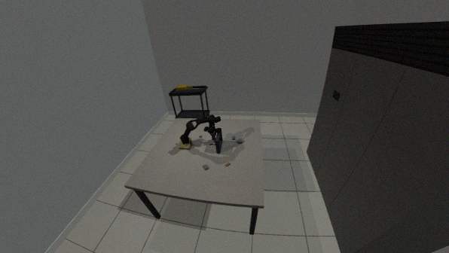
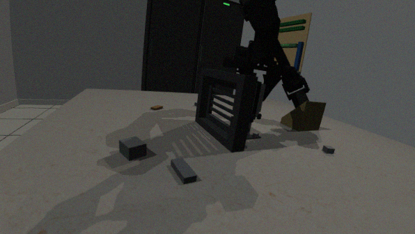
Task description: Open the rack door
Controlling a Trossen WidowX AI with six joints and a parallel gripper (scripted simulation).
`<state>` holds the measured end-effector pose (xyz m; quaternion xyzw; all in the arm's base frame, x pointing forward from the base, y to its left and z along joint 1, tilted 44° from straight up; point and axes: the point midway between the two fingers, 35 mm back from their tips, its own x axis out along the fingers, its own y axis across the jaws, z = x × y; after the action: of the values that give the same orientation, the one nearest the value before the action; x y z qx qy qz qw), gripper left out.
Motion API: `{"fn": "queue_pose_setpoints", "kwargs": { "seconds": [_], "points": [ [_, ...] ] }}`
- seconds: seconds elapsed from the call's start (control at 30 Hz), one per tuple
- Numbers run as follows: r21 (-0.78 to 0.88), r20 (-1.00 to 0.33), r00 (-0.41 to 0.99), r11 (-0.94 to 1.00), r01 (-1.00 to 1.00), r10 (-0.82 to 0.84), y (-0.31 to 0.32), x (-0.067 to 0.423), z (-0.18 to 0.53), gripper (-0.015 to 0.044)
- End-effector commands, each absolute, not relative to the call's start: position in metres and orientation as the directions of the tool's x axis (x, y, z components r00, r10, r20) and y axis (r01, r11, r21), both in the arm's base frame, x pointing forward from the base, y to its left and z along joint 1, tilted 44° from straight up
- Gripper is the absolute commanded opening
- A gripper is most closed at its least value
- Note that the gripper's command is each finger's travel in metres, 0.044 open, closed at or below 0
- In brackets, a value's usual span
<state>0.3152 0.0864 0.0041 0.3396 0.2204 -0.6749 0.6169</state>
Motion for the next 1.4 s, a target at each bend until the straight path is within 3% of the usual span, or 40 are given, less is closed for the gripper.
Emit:
{"fn": "queue_pose_setpoints", "kwargs": {
  "seconds": [0.0,0.73,1.37],
  "points": [
    [0.124,-0.730,-0.009,-0.145,0.982,-0.684,0.086,0.316,0.004,0.0165],
    [0.124,-0.730,-0.009,-0.145,0.982,-0.684,0.086,0.316,0.004,0.0019],
    [-0.110,-0.730,-0.009,0.104,0.988,-0.684,0.081,0.301,0.008,0.0019]
  ]
}}
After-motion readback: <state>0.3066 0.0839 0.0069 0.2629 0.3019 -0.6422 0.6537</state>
